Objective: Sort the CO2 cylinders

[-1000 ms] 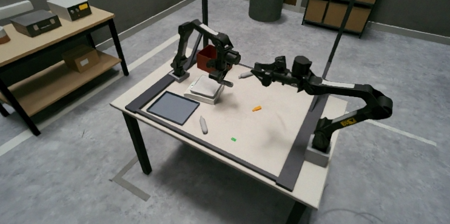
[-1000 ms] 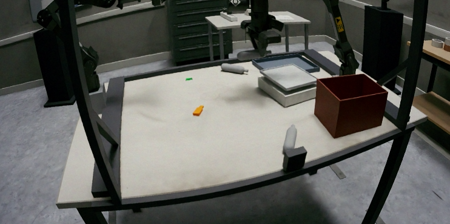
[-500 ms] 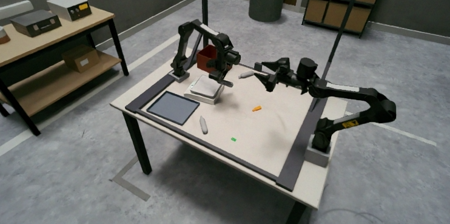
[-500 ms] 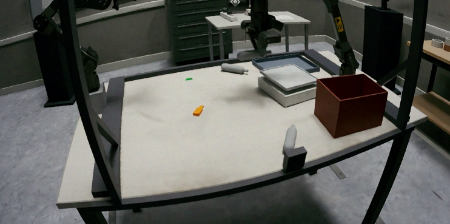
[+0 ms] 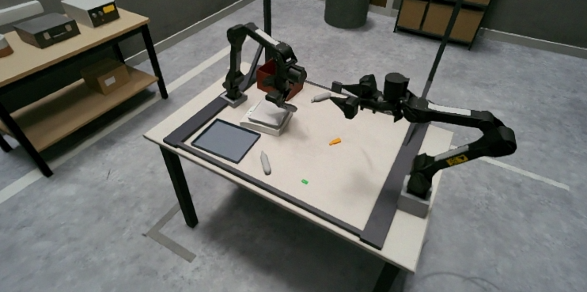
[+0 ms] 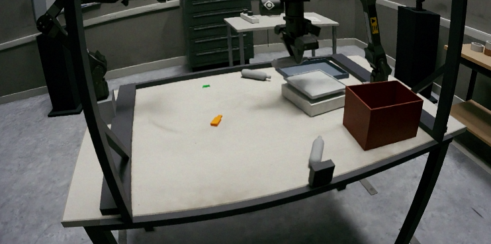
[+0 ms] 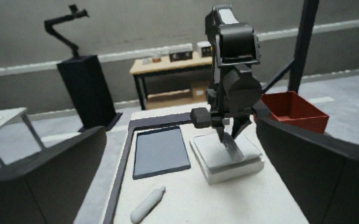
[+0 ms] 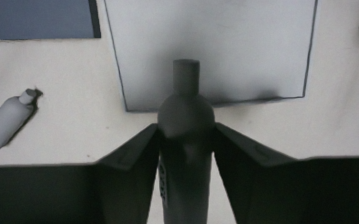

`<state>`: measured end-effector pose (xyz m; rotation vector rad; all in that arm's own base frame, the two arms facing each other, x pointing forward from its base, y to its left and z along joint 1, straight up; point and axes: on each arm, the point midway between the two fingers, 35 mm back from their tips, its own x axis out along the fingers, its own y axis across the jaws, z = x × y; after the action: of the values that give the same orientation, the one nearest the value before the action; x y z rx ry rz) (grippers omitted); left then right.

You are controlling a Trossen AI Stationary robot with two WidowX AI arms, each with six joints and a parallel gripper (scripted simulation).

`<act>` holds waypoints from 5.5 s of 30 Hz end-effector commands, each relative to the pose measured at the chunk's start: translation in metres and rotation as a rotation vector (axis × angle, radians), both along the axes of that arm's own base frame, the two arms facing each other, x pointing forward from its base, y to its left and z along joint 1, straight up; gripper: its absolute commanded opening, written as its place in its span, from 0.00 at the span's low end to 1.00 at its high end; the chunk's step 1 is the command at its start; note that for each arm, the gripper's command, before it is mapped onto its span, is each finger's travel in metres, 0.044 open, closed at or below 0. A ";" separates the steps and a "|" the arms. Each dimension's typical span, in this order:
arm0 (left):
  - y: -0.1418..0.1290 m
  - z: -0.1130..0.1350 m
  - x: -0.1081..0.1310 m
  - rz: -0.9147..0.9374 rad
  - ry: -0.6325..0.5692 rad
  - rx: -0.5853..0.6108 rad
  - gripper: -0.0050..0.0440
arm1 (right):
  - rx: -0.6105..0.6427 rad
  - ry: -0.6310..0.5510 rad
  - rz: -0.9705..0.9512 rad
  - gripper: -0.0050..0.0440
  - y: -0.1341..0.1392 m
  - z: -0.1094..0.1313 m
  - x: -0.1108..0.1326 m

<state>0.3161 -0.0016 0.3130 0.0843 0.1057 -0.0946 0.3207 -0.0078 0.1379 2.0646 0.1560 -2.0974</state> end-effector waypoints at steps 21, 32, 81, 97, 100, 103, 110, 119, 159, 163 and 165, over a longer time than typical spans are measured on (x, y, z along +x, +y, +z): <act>-0.010 -0.008 -0.038 -0.281 0.378 0.031 1.00 | 0.000 -0.043 0.000 0.00 0.001 -0.005 -0.088; -0.031 -0.023 0.037 -0.211 0.421 0.017 1.00 | 0.000 -0.028 0.001 0.00 0.001 -0.024 -0.088; -0.109 -0.068 0.125 -0.109 0.427 -0.010 1.00 | 0.000 -0.055 0.002 0.00 0.001 -0.048 -0.081; -0.109 -0.068 0.125 -0.109 0.427 -0.010 1.00 | 0.000 -0.061 0.002 0.54 0.002 -0.045 -0.082; -0.109 -0.068 0.125 -0.109 0.427 -0.010 1.00 | 0.000 -0.062 0.001 0.69 0.003 -0.036 -0.083; -0.109 -0.068 0.125 -0.109 0.427 -0.010 1.00 | 0.000 -0.062 0.001 0.84 0.004 -0.013 -0.084; -0.109 -0.068 0.125 -0.109 0.427 -0.010 1.00 | -0.003 -0.040 0.015 1.00 0.005 0.002 -0.088; -0.109 -0.068 0.125 -0.109 0.427 -0.010 1.00 | -0.075 -0.028 0.413 1.00 0.002 -0.001 -0.105; -0.109 -0.068 0.125 -0.109 0.427 -0.010 1.00 | -0.376 0.035 2.167 1.00 -0.022 -0.013 -0.180; -0.109 -0.068 0.125 -0.109 0.427 -0.010 1.00 | -0.401 0.050 2.324 1.00 -0.024 -0.013 -0.184; -0.109 -0.068 0.125 -0.109 0.427 -0.010 1.00 | -0.413 0.054 2.393 1.00 -0.025 -0.013 -0.187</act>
<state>0.4414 -0.1114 0.2317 0.0643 0.5571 -0.2229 0.1364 -0.0311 0.1227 0.4072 1.1748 -0.4729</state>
